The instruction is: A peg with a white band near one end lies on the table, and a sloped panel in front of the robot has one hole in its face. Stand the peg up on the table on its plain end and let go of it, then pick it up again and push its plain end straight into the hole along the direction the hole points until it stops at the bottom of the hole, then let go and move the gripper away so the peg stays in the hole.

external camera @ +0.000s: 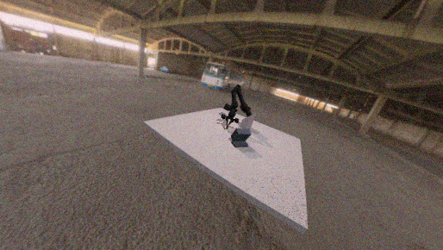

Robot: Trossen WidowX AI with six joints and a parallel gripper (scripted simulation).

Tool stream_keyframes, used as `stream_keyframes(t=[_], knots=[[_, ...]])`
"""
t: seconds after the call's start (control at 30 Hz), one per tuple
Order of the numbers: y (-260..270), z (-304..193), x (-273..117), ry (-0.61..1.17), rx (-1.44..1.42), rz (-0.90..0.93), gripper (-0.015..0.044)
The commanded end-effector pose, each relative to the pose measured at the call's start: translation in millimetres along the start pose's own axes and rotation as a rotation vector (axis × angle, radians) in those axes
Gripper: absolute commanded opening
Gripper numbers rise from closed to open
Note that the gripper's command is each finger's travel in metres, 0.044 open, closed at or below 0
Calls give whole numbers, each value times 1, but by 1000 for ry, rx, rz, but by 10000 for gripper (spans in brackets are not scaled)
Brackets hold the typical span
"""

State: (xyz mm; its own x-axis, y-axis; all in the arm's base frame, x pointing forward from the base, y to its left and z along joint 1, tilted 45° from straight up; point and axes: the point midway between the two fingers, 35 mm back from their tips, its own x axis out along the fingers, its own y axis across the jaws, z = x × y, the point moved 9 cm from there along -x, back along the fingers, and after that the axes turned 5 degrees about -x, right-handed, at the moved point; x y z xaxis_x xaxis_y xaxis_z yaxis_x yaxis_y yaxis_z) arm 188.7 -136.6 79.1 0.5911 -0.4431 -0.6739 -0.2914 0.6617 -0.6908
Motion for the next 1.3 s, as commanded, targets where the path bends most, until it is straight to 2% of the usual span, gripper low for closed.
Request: stream_keyframes(t=[0.0, 1.27], knots=[[1, -4, -2, -31, -2, -2, 51], [5, -49, -17, -358, -5, -28, 51]])
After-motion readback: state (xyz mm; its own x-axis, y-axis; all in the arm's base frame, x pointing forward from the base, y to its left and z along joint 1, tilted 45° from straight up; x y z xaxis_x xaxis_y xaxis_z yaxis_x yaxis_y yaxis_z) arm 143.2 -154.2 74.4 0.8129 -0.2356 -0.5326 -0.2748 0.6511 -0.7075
